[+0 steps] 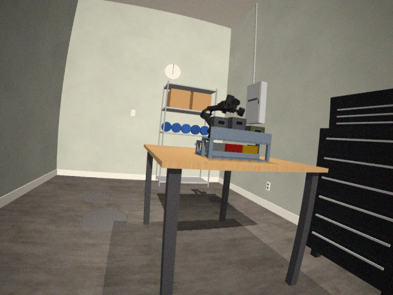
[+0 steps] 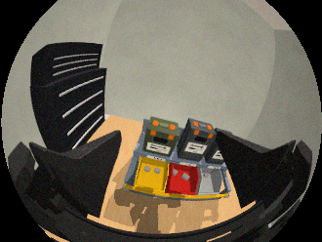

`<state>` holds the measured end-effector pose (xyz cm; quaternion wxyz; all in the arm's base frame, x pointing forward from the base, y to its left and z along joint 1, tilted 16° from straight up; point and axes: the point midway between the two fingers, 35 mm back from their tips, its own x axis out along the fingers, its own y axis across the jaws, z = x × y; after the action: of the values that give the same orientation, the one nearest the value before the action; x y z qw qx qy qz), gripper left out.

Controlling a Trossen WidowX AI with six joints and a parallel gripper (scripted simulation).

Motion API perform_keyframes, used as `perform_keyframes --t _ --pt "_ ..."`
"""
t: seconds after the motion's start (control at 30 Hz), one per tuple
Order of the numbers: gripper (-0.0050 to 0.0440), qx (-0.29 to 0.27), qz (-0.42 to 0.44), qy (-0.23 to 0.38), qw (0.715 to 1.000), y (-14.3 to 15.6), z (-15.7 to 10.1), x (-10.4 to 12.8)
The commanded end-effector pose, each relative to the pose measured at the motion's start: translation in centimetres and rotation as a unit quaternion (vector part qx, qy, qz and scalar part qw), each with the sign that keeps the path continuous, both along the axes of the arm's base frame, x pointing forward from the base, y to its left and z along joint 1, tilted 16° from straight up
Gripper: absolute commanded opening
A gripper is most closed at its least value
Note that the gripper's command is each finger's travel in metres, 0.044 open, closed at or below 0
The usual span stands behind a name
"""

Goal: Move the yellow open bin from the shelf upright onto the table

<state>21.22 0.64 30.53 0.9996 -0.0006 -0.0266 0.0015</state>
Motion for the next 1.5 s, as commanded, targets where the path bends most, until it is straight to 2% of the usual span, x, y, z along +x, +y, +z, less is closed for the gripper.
perform_keyframes --t 0.0,0.17,1.13,1.3,1.47 --pt "0.044 -0.001 0.0 -0.006 1.0 0.0 0.5 -0.3" --pt "0.044 0.0 0.0 -0.005 1.0 -0.1 0.6 0.6" --pt "0.044 -0.001 0.0 -0.005 1.0 -0.2 0.8 1.1" --pt "0.044 -0.08 0.074 0.066 0.992 -2.5 -2.9 3.6" --pt "0.044 -0.08 0.074 0.066 0.992 -2.5 -2.9 3.6"
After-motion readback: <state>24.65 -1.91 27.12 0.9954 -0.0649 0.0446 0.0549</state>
